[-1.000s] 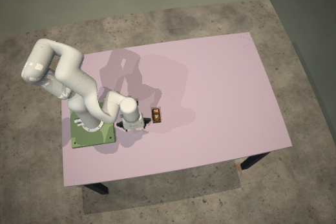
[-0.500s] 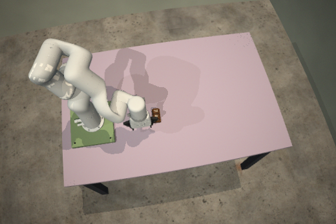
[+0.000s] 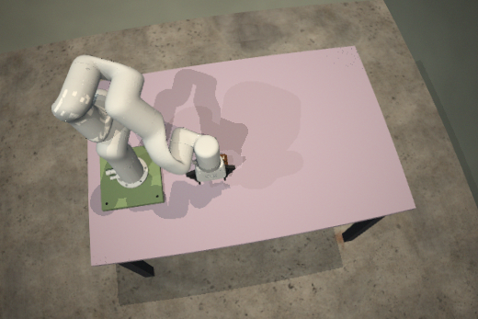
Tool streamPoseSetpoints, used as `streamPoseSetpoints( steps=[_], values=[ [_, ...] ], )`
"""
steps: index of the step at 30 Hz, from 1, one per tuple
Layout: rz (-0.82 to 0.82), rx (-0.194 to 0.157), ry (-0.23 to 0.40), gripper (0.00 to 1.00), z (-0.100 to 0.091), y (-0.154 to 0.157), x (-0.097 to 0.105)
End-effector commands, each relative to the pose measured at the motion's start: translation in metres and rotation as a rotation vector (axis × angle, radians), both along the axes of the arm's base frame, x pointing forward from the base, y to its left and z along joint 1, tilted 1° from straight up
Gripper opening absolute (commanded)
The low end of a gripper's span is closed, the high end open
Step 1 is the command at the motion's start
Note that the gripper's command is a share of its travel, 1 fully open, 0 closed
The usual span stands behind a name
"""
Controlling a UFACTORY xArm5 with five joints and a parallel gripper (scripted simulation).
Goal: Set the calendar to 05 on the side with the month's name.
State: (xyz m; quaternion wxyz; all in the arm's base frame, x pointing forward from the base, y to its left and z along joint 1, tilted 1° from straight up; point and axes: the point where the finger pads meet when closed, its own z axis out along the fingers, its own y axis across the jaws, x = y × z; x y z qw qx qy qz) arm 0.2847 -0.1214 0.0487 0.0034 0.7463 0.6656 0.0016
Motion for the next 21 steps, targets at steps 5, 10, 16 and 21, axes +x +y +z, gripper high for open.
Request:
streamPoseSetpoints(
  steps=[5, 10, 16, 21],
  values=[
    [0.000, 0.000, -0.001, 1.00, 0.000, -0.003, 0.015],
    [0.000, 0.000, -0.001, 1.00, 0.000, -0.006, 0.034],
    [0.000, 0.000, -0.001, 1.00, 0.000, -0.007, 0.043],
    [0.000, 0.000, -0.001, 1.00, 0.000, -0.008, 0.053]
  ],
)
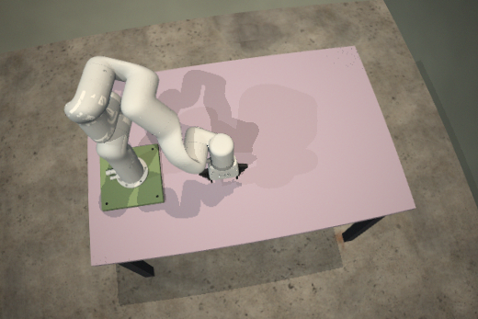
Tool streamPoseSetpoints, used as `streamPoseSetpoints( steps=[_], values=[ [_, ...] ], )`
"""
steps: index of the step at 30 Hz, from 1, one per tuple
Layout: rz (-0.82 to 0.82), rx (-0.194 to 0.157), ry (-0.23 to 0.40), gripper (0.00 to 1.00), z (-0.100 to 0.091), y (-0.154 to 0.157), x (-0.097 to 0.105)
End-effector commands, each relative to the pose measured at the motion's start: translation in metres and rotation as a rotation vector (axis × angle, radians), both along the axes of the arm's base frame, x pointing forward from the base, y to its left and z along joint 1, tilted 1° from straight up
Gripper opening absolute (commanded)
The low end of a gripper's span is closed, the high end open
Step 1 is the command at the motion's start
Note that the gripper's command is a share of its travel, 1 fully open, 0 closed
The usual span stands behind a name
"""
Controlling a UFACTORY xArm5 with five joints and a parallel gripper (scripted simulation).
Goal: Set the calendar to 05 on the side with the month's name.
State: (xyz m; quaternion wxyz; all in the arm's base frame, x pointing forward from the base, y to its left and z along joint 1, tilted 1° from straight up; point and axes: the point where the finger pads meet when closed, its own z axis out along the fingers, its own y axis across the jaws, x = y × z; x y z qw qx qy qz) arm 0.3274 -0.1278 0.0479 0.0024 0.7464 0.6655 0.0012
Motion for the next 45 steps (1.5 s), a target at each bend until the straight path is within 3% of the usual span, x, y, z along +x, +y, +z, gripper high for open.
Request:
streamPoseSetpoints(
  steps=[1, 18, 36, 45],
  values=[
    [0.000, -0.001, -0.003, 1.00, 0.001, -0.003, 0.015],
    [0.000, -0.001, -0.003, 1.00, 0.001, -0.009, 0.055],
    [0.000, -0.001, -0.002, 1.00, -0.026, -0.009, 0.056],
    [0.000, -0.001, -0.002, 1.00, -0.027, -0.009, 0.056]
  ],
)
